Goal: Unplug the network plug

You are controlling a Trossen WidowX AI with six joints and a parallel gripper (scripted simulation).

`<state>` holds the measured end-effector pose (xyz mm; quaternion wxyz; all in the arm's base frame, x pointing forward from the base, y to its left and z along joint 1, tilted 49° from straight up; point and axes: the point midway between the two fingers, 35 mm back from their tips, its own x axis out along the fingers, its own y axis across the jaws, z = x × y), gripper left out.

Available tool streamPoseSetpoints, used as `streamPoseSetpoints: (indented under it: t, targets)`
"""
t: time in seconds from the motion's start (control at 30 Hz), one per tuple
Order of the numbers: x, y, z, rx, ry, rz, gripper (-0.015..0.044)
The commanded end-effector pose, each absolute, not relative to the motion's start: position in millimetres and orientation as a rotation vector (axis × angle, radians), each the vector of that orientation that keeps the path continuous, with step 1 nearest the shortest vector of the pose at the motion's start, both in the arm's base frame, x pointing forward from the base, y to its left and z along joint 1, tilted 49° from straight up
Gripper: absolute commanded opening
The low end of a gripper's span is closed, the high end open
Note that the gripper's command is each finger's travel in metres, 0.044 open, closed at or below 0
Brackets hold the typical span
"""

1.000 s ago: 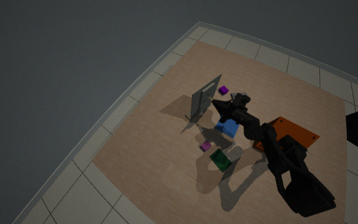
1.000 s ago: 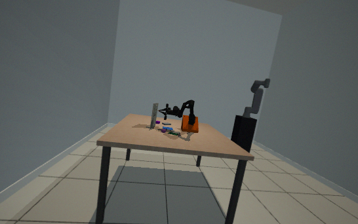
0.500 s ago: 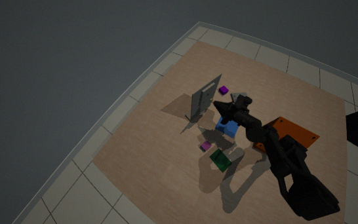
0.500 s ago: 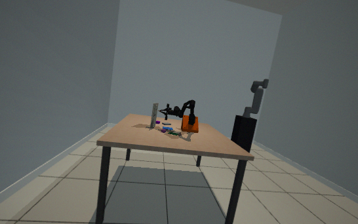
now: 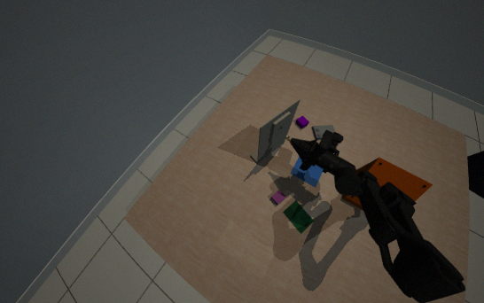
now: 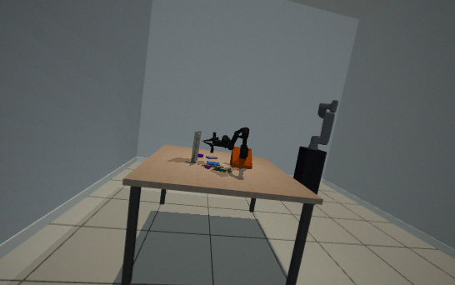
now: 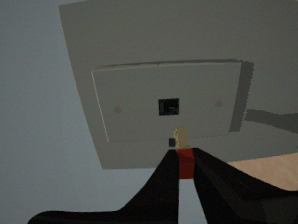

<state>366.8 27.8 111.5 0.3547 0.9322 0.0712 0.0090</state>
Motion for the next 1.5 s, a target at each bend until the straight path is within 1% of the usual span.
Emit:
streamPoseSetpoints:
  t: [0.0,1.2,1.47]
  targets:
    - [363.4,27.8,111.7,2.413,0.183,0.018,0.0000]
    - [350.6,30.2,117.7,2.409,0.184,0.023,0.0000]
    - [349.7,18.2,128.0,2.409,0.184,0.021,0.0000]
